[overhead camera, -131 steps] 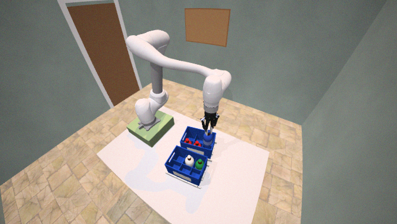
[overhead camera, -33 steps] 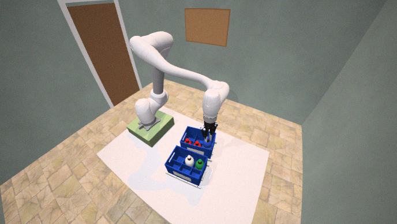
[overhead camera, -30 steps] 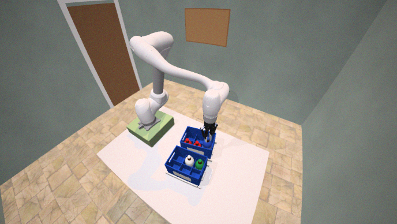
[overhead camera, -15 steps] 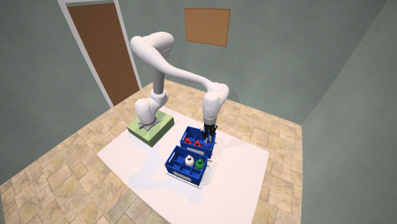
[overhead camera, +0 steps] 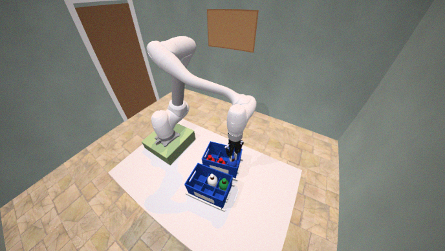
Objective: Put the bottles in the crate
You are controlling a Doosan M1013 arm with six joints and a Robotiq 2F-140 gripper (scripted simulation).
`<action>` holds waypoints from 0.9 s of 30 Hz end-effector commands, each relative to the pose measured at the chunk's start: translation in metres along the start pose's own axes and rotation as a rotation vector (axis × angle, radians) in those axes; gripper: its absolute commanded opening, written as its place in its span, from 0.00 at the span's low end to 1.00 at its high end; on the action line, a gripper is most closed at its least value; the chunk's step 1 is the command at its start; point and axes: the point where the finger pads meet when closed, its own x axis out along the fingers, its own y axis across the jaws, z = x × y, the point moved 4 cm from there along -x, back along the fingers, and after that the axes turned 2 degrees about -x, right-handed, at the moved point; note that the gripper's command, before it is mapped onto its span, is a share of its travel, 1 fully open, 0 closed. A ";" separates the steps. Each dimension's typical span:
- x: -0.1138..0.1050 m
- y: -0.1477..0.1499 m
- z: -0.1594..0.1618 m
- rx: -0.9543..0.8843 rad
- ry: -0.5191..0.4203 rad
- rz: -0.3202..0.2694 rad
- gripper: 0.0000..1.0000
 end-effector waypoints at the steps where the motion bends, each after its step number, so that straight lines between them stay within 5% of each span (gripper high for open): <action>1: 0.002 0.000 0.000 0.000 0.000 0.000 0.00; 27: 0.025 0.000 0.000 0.000 0.000 0.000 0.00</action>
